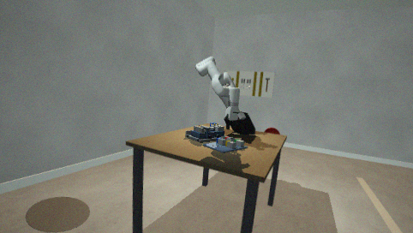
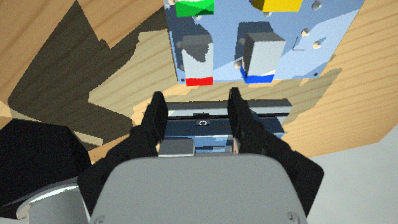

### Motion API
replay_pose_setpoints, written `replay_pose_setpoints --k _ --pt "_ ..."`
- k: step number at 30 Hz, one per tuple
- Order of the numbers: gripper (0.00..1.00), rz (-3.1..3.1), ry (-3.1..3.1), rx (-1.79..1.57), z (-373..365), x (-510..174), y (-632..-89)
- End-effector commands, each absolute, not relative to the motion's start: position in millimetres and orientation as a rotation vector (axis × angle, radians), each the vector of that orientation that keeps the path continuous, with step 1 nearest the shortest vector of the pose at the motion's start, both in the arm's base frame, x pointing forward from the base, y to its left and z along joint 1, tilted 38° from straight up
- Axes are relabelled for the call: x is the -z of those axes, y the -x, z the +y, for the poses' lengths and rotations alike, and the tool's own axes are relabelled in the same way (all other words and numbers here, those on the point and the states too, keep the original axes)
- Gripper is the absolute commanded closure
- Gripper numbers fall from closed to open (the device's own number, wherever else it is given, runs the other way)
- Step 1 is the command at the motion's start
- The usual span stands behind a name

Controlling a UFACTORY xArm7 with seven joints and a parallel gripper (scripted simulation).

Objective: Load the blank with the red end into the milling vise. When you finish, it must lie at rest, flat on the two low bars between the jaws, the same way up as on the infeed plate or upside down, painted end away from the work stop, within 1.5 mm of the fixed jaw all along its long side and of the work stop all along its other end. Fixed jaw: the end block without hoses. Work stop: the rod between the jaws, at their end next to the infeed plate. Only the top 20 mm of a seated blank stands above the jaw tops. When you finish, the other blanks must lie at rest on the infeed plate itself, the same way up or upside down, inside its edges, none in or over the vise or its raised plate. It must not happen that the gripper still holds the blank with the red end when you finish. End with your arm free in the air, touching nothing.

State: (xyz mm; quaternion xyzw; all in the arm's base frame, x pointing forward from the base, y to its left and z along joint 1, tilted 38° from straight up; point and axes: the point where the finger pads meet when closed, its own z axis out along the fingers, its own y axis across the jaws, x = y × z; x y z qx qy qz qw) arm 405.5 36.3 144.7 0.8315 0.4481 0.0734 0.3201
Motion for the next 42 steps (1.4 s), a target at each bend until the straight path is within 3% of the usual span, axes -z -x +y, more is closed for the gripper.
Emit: replay_pose_setpoints --k 1,42 --pt "0.27 1.179 -2.184 -0.198 38.2 -146.7 -406.2" --pt "0.27 1.179 -2.184 -0.198 42.5 -153.5 -405.5"
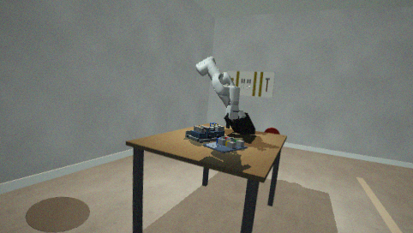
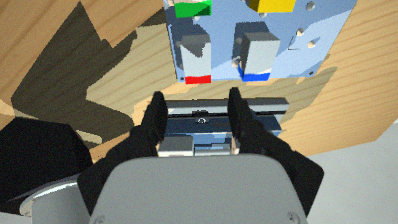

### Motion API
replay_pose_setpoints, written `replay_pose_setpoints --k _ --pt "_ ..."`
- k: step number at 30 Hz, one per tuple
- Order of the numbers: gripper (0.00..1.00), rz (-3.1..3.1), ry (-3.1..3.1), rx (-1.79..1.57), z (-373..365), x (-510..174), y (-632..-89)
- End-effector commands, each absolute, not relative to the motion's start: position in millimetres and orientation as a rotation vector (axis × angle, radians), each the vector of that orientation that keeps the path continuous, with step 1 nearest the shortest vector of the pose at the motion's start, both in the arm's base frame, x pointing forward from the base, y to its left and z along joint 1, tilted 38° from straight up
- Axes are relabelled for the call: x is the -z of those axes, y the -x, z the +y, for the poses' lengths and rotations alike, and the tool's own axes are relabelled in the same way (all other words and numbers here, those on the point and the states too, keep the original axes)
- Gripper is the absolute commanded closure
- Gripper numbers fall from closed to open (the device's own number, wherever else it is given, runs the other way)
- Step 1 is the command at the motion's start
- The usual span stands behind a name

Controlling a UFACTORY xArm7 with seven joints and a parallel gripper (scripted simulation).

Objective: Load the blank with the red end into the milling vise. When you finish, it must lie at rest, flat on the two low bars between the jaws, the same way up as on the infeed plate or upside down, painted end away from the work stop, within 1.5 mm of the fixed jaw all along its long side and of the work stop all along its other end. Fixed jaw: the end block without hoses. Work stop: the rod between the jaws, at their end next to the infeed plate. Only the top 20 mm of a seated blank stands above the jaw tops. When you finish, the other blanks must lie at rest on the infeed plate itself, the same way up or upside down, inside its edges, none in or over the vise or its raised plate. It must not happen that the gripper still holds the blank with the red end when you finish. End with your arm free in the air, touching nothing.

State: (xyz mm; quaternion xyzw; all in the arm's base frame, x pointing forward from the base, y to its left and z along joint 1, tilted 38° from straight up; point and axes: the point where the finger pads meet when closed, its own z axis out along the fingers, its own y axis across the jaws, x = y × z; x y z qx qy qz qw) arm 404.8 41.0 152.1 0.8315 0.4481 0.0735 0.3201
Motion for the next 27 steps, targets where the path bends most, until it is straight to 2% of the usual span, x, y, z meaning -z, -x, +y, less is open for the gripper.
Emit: replay_pose_setpoints --k 1,27 --pt "0.27 1.179 -2.184 -0.198 43 -154 -405" --pt "0.27 1.179 -2.184 -0.198 25 -123 -422"
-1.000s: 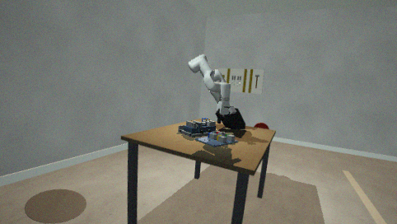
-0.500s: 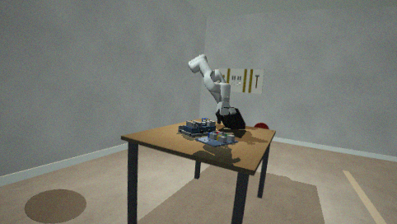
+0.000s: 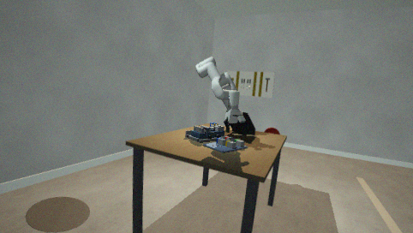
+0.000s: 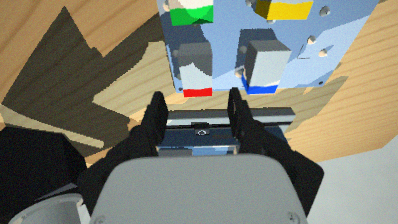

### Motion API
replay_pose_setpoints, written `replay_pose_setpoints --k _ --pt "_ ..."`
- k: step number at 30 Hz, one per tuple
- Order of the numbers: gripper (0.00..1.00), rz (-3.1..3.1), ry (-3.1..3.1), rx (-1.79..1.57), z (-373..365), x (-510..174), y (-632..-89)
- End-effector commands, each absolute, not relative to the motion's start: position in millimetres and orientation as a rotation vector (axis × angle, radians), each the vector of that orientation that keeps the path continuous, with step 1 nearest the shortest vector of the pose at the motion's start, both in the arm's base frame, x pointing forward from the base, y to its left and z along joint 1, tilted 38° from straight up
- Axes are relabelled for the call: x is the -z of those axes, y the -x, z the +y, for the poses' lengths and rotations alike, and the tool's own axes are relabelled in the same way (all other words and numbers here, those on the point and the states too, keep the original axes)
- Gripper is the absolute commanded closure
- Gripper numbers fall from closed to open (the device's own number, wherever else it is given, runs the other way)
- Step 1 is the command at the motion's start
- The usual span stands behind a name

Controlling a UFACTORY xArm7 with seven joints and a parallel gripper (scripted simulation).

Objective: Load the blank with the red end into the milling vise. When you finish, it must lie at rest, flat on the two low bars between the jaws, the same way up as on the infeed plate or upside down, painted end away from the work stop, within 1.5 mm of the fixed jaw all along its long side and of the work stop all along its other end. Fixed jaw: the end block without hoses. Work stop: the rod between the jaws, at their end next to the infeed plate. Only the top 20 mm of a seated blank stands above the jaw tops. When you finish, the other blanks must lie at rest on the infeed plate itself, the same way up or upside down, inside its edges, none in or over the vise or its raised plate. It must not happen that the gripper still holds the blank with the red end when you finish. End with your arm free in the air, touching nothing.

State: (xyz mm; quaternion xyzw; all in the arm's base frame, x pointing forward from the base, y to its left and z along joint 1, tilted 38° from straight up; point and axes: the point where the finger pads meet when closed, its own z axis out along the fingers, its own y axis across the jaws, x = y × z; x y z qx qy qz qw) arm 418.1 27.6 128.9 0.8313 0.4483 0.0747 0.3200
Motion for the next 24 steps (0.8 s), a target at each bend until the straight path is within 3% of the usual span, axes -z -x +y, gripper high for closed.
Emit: replay_pose_setpoints --k 1,24 --pt "0.27 1.179 -2.184 -0.198 23 -120 -423" --pt "0.27 1.179 -2.184 -0.197 5 -90 -439"
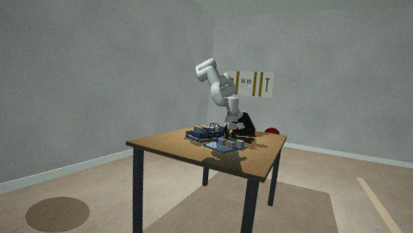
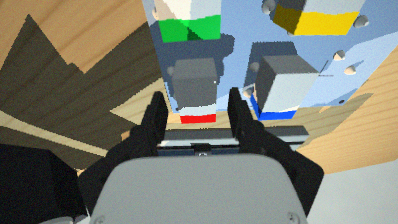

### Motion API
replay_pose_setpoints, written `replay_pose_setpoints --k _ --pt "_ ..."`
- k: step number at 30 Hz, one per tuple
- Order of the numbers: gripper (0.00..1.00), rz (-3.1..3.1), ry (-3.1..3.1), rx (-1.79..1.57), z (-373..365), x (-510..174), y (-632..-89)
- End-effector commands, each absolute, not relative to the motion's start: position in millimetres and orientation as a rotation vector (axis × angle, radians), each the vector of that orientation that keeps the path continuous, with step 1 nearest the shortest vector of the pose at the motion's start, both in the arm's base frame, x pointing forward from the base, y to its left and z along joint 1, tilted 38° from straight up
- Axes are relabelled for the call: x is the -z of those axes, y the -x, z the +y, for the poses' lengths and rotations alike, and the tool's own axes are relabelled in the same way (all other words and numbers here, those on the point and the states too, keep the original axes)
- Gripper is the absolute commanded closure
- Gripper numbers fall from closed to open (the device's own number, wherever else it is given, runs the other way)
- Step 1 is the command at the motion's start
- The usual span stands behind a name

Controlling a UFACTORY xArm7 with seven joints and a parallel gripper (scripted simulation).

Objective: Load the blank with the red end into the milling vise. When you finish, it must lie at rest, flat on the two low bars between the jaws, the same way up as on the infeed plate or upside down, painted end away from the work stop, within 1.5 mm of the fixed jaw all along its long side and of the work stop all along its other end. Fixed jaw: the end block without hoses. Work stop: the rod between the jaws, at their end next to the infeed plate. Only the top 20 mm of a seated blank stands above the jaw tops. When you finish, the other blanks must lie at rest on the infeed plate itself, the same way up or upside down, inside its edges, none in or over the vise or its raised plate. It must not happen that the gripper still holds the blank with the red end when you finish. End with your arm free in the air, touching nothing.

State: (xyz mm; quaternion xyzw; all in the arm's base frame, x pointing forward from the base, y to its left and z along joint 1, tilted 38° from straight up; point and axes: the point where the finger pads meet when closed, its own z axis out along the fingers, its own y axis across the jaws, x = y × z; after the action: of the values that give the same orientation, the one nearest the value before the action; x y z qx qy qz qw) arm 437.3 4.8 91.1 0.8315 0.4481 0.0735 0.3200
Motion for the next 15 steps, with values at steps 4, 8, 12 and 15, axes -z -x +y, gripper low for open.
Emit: replay_pose_setpoints --k 4,8,12,15 --pt "0.27 1.179 -2.184 -0.197 4.8 -89.9 -439.1" --pt "0.27 1.179 -2.184 -0.197 4.8 -89.9 -439.1" --pt "0.27 1.179 -2.184 -0.197 6.0 -91.9 -438.0" --pt "0.27 1.179 -2.184 -0.197 6.8 -93.3 -437.3"
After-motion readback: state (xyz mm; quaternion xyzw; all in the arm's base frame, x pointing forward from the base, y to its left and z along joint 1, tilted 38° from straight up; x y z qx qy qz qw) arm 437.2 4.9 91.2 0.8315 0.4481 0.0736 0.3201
